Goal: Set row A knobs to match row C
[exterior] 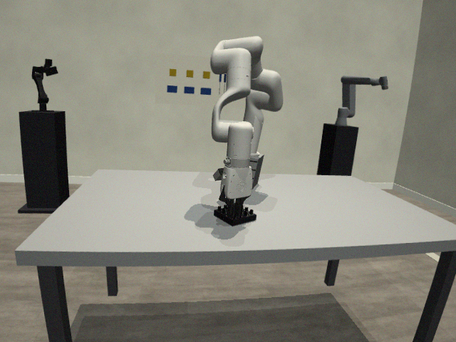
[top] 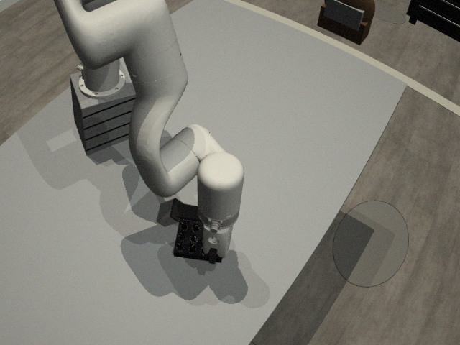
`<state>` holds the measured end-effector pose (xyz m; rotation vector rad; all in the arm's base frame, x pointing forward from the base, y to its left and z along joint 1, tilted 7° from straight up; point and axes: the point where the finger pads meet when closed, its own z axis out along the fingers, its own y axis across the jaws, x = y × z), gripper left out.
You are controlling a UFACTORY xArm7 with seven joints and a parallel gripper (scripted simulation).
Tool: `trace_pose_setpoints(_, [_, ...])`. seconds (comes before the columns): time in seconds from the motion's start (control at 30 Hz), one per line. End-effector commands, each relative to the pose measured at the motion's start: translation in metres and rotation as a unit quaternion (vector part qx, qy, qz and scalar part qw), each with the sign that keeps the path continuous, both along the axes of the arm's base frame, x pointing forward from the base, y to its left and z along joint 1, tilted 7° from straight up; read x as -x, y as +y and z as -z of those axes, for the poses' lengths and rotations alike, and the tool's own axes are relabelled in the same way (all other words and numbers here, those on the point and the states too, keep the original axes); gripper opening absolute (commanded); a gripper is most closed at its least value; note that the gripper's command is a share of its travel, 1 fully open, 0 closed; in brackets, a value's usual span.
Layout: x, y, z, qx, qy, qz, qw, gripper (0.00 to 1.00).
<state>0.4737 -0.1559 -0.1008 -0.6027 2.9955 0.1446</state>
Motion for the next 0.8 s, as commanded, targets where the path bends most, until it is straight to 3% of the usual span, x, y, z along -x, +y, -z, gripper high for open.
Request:
trace_pose_setpoints(0.0, [-0.0015, -0.0009, -0.0014, 0.001, -0.002, 0.000, 1.000, 0.19])
trace_pose_setpoints(0.57, [-0.0015, -0.0009, -0.0014, 0.001, -0.002, 0.000, 1.000, 0.19])
trace_pose_setpoints(0.6, [-0.0015, -0.0009, -0.0014, 0.001, -0.002, 0.000, 1.000, 0.08])
trace_pose_setpoints(0.77, [-0.0015, -0.0009, -0.0014, 0.001, -0.002, 0.000, 1.000, 0.08])
